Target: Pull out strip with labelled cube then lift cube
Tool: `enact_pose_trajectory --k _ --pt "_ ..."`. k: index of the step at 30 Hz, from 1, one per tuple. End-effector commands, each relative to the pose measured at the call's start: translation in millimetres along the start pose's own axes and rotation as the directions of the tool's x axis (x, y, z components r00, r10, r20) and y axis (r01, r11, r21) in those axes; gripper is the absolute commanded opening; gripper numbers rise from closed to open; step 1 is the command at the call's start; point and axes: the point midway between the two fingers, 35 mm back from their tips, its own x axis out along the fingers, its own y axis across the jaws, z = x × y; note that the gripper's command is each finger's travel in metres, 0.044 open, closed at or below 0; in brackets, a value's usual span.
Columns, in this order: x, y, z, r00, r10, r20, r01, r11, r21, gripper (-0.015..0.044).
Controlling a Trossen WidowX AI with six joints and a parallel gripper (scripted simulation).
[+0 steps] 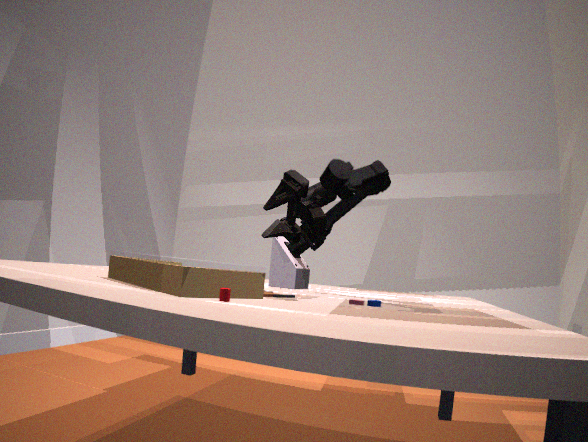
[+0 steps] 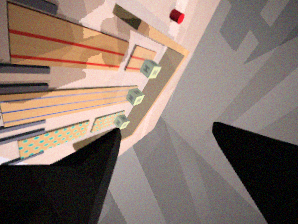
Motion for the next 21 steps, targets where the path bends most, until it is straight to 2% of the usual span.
enact_pose_trajectory --k 1,4,7,10,14,16,21 --pt "5 30 -60 0.993 0.021 0.112 -0.076 0.857 0.509 0.0400" --pt "1 47 -87 0.984 0.006 0.178 -0.136 0.672 0.728 0.0400" --pt "-9 64 -112 0.964 -0.038 0.265 -0.232 0.374 0.898 0.0400" --pt "-22 79 -129 0.937 -0.094 0.337 -0.330 0.082 0.940 0.0400" --pt "-43 97 -143 0.894 -0.174 0.413 -0.446 -0.245 0.861 0.0400" --pt "-48 102 -146 0.881 -0.196 0.431 -0.473 -0.321 0.821 0.0400" --pt "-49 102 -146 0.880 -0.197 0.431 -0.474 -0.324 0.819 0.0400"
